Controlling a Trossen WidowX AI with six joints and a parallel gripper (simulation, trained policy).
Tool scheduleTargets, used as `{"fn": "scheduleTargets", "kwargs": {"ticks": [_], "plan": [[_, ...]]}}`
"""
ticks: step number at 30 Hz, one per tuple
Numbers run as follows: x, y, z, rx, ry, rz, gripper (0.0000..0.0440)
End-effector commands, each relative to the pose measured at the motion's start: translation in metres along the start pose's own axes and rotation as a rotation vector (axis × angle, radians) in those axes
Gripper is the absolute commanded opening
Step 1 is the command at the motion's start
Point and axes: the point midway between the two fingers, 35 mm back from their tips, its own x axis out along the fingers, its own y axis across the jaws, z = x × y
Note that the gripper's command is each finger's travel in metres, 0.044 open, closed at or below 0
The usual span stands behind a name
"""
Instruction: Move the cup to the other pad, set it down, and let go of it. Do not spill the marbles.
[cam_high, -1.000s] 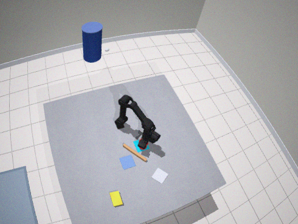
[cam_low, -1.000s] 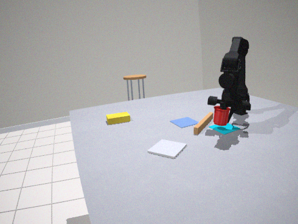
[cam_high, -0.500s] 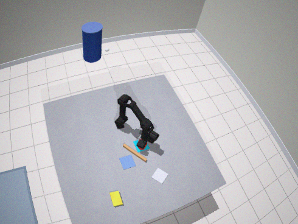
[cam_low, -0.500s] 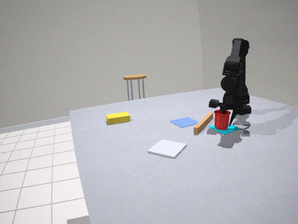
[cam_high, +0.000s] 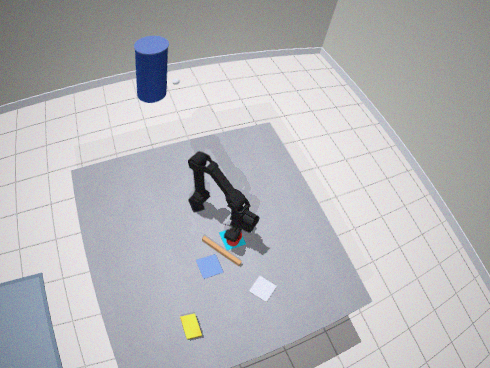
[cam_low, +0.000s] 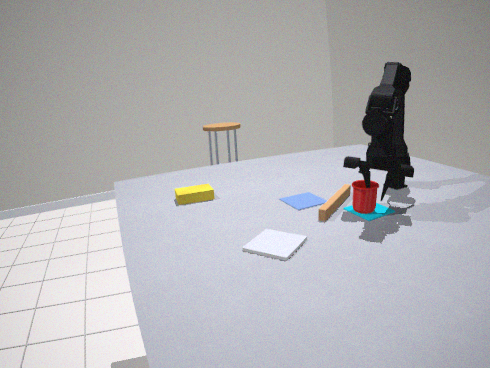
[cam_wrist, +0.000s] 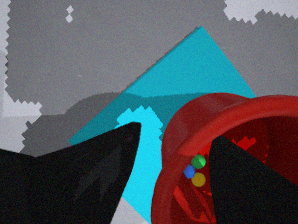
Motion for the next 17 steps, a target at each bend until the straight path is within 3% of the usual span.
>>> {"fn": "scheduleTargets", "kwargs": {"ticks": [1, 17], "plan": [[-0.004, 0.001, -0.002, -0.004, -0.025, 0.012, 0.0175], [-0.033, 0.002, 0.000, 0.011, -0.137, 0.016, 0.0276]]}}
